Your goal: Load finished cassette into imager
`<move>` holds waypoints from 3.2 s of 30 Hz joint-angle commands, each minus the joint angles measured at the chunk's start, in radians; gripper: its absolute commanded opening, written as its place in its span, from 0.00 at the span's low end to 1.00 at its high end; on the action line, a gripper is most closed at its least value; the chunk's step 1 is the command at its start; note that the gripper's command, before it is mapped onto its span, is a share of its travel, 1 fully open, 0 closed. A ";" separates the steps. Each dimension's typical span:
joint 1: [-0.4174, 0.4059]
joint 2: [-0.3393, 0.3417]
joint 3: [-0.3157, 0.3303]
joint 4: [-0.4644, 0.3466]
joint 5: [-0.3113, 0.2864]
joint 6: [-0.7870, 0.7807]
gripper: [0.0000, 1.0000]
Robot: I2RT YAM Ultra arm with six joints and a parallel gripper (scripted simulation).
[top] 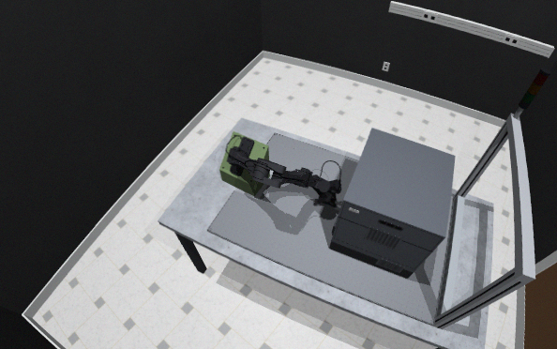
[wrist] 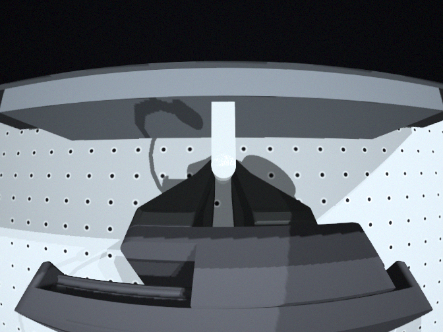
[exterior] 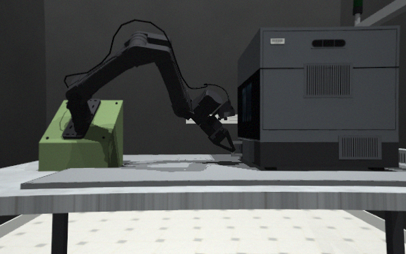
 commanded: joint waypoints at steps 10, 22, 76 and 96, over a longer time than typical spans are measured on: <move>0.001 0.012 0.031 0.019 -0.026 -0.014 0.00; 0.001 0.012 0.031 0.019 -0.026 -0.014 0.00; 0.046 -0.106 -0.123 0.036 0.009 0.025 0.35; 0.079 -0.179 -0.207 0.011 0.038 0.050 0.35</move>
